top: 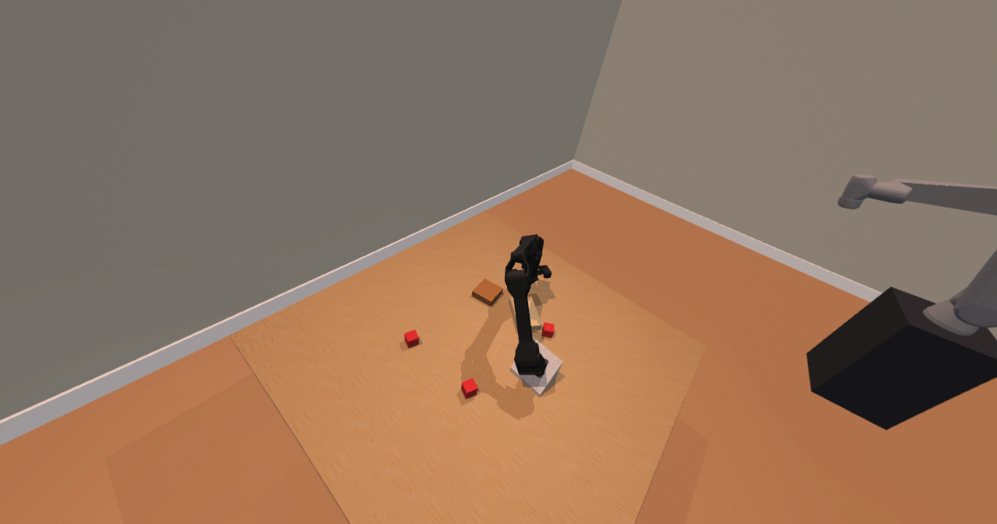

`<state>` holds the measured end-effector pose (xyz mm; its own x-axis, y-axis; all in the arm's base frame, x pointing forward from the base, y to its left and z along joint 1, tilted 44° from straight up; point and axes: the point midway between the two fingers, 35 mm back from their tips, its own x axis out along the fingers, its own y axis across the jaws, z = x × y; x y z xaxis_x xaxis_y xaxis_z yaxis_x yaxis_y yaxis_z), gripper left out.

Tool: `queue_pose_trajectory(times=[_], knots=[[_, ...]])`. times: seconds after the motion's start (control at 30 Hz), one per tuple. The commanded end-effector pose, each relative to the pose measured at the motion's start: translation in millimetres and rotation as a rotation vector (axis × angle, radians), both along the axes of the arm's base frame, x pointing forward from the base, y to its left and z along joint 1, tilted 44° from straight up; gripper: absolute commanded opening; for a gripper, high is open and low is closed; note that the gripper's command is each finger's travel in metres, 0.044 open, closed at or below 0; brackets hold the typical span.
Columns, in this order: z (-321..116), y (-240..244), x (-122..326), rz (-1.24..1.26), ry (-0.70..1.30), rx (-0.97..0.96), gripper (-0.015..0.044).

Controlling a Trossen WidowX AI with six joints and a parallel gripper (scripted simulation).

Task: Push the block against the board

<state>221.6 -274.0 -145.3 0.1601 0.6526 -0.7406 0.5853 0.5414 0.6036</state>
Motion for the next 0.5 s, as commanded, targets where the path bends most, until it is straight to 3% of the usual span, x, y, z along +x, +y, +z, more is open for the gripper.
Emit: queue_pose_trajectory(times=[0.0, 0.2, 0.33, 0.47], knots=[[-11.7, -5.8, -5.0, -0.081, 0.080, 0.022, 0.0000], [-14.5, -4.3, -4.5, -0.084, 0.084, 0.022, 0.0000], [-50.5, 27.7, 4.0, -0.084, 0.082, 0.024, 0.0000], [-52.6, 29.8, 4.4, -0.084, 0.082, 0.024, 0.0000]])
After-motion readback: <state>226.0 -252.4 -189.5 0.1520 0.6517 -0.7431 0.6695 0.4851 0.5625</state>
